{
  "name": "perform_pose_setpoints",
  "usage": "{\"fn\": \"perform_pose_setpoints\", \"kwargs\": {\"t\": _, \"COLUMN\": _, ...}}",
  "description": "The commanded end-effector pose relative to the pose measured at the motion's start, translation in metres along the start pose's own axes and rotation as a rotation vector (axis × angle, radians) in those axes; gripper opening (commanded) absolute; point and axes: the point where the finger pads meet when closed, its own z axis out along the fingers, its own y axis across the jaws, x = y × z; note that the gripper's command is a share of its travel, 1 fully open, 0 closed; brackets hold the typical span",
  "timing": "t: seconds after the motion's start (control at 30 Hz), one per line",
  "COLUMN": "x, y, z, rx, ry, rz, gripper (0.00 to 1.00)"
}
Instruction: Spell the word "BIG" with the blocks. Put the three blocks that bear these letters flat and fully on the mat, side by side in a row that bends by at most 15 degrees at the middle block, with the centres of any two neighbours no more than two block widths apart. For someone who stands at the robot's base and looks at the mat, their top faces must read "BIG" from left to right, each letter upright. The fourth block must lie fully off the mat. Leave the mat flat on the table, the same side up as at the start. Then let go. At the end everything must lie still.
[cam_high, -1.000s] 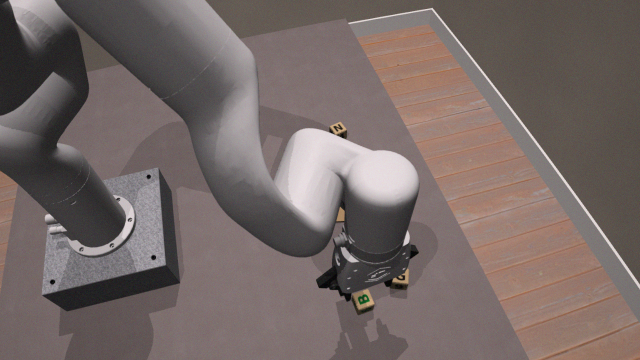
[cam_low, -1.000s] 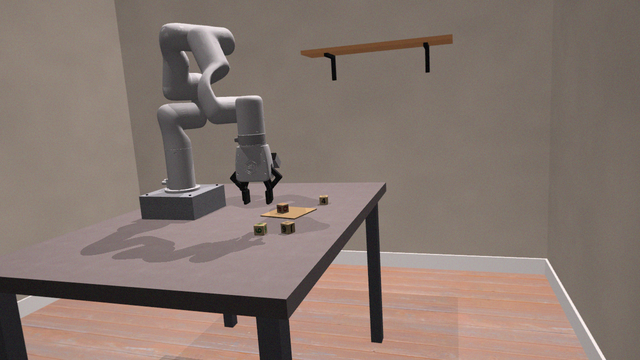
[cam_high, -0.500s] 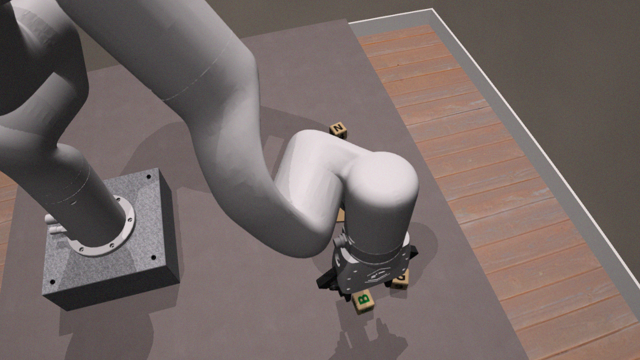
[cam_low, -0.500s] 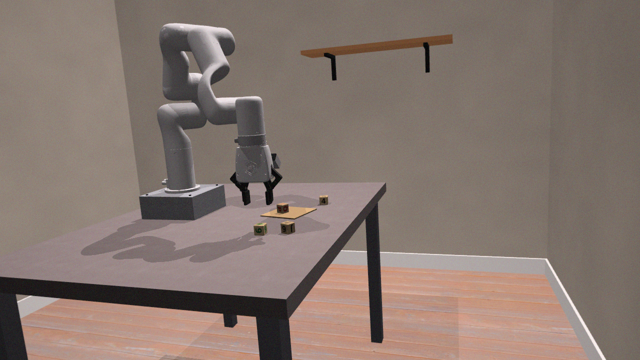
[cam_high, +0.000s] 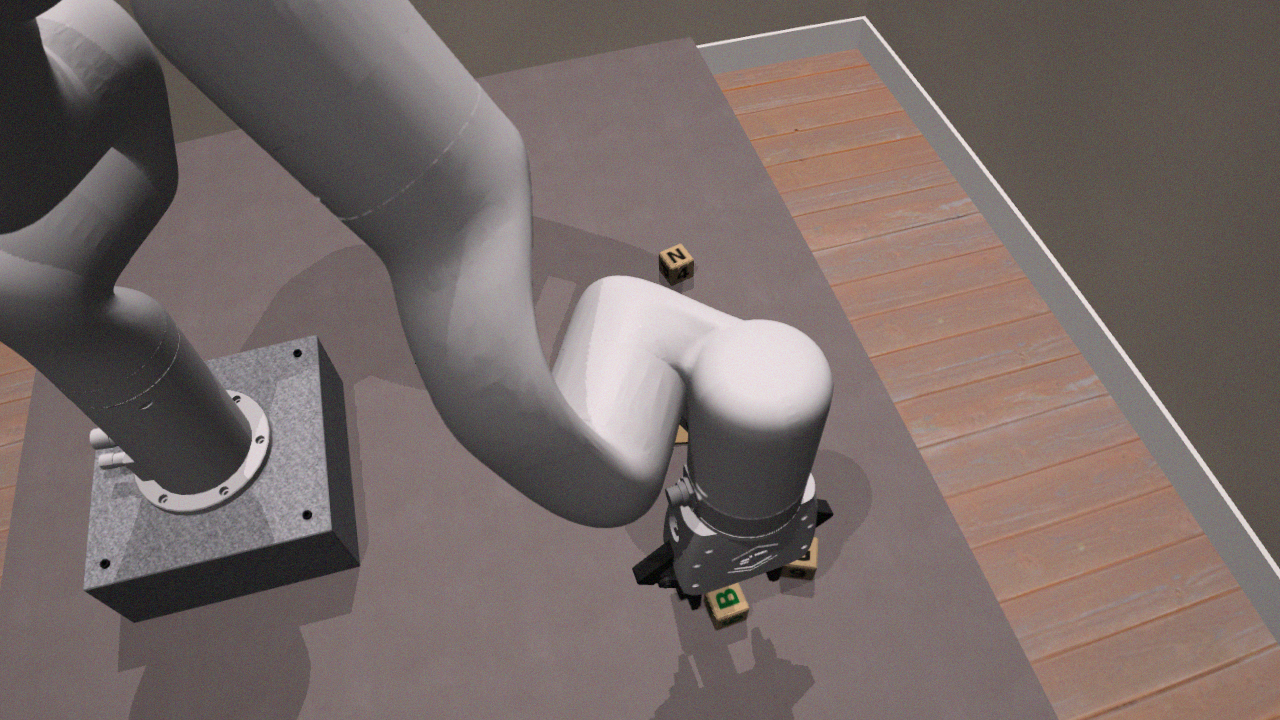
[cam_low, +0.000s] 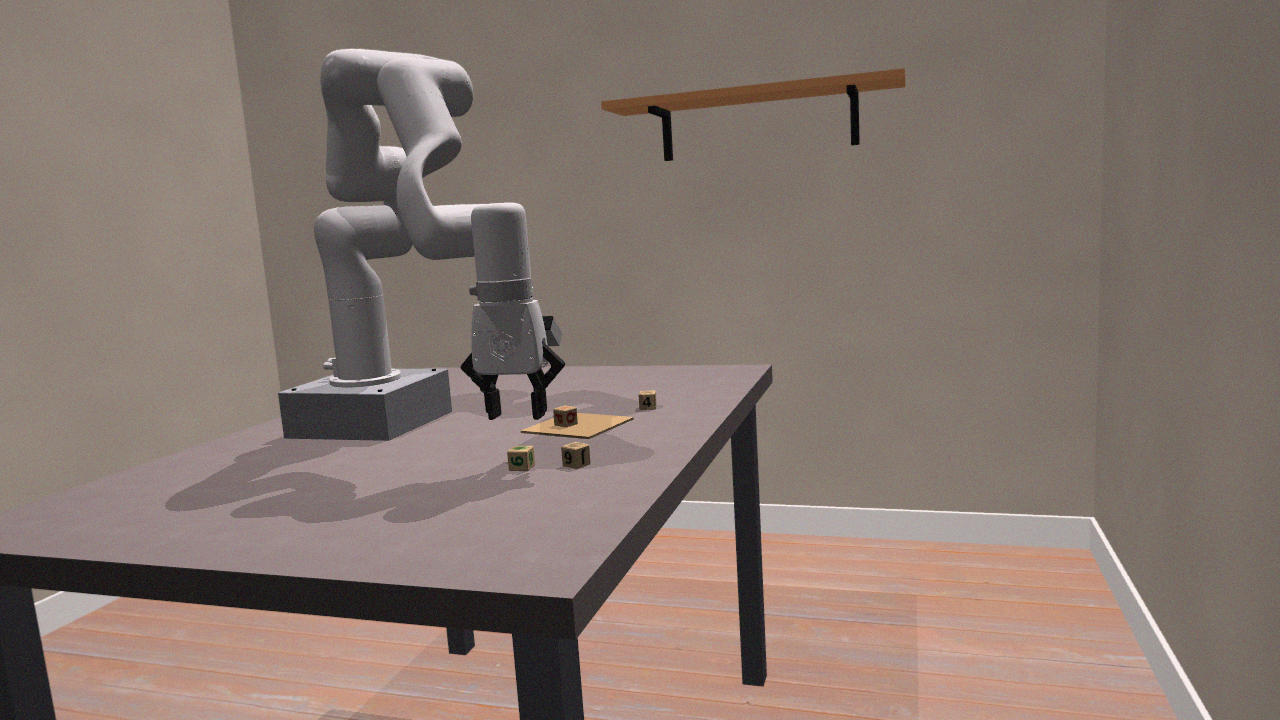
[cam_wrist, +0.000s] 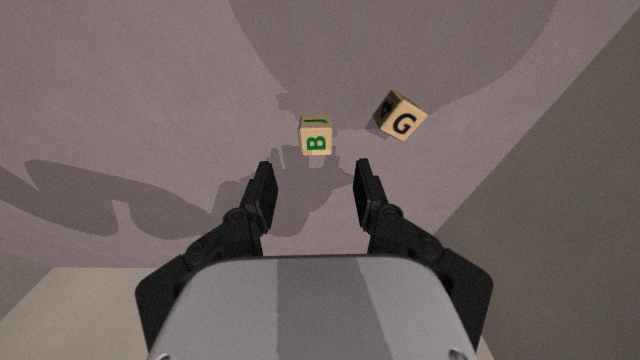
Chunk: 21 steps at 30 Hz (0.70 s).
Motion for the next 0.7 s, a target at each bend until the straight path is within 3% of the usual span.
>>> {"fn": "perform_pose_setpoints", "kwargs": {"t": 0.0, "x": -0.001, "y": 0.001, "z": 0.004, "rx": -0.003, "ry": -0.002, "rz": 0.0, "gripper": 0.69}}
{"fn": "perform_pose_setpoints", "kwargs": {"t": 0.67, "x": -0.001, "y": 0.001, "z": 0.029, "rx": -0.003, "ry": -0.002, "rz": 0.0, "gripper": 0.69}}
